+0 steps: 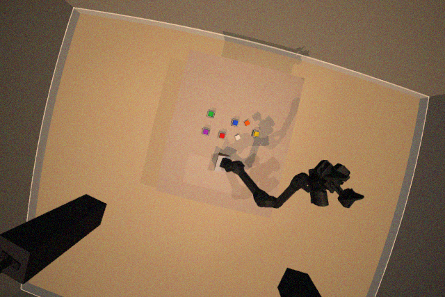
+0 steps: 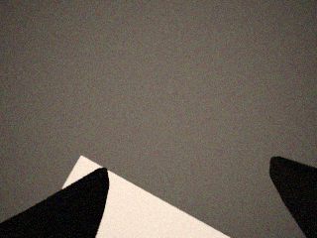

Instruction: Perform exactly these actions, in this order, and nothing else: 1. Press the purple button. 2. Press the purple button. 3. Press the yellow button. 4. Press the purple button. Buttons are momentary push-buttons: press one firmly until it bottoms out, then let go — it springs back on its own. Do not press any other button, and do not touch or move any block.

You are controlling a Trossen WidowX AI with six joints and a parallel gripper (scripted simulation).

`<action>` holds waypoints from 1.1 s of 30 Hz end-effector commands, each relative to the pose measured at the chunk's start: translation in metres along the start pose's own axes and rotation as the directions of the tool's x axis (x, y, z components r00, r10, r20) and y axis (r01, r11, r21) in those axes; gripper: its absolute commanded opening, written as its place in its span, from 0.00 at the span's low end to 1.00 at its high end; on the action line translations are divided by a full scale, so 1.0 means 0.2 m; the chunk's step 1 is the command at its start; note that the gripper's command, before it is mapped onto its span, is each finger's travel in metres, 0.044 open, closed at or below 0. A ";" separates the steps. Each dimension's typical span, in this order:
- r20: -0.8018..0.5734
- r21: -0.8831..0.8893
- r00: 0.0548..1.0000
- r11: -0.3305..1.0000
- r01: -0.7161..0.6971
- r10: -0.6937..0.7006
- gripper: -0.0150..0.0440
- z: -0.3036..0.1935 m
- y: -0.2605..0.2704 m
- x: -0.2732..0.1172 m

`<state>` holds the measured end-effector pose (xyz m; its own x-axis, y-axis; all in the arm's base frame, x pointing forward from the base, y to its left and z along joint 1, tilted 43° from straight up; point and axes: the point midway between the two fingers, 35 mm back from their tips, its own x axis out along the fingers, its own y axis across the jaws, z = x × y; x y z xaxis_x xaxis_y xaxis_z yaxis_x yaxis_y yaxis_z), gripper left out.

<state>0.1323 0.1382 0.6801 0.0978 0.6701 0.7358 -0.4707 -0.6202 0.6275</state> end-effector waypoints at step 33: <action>0.119 0.506 0.363 0.371 0.779 -0.924 0.93 0.10 -2.37 -0.53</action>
<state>0.3643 0.3371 0.3681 0.5947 0.7954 -0.1166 0.2649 -0.0570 0.9626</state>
